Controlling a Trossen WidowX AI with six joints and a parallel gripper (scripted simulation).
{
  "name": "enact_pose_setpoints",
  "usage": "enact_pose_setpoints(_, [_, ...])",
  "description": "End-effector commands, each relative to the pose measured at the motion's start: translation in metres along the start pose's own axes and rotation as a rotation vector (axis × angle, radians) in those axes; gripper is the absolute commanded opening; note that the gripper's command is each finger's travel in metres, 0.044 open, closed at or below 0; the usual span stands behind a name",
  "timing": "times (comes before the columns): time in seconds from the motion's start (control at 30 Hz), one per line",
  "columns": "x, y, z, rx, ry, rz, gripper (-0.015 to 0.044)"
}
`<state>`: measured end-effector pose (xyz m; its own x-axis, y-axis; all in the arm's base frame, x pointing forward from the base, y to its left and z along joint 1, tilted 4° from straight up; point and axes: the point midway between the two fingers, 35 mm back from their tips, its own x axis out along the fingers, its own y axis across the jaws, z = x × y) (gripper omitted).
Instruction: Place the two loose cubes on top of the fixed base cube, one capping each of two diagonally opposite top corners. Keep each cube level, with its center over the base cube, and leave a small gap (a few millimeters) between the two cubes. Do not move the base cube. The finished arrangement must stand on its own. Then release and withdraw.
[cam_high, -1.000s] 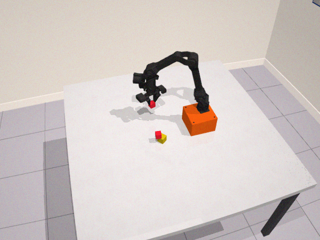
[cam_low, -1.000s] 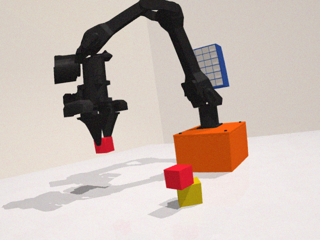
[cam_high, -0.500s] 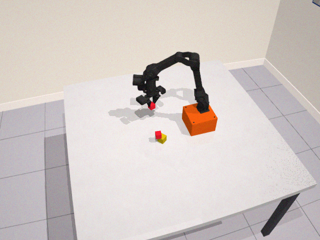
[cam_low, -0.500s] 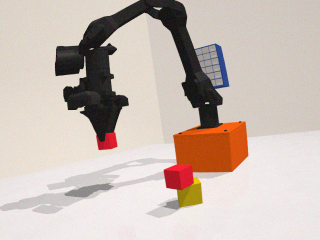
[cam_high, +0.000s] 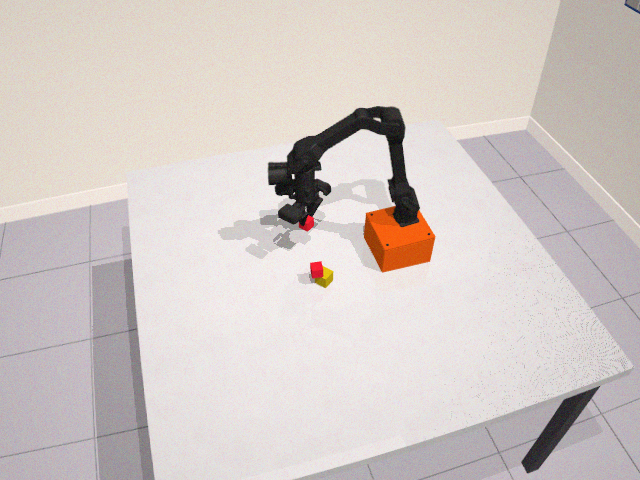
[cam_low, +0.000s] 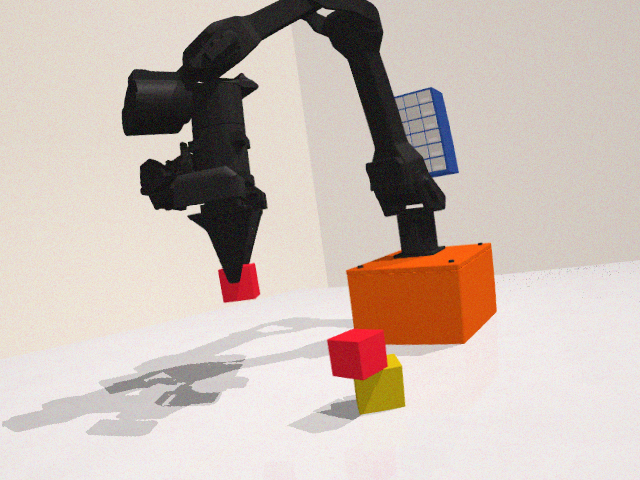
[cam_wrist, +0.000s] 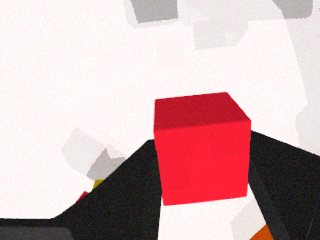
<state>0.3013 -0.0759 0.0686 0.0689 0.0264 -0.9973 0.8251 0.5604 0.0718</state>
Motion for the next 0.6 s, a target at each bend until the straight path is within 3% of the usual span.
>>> enact_pose_setpoints(0.0, [-0.002,0.007,-0.010,-0.067,-0.010,0.001,0.0105])
enact_pose_setpoints(0.57, [0.000,0.034,-0.055,-0.348,-0.007,0.002,0.0105])
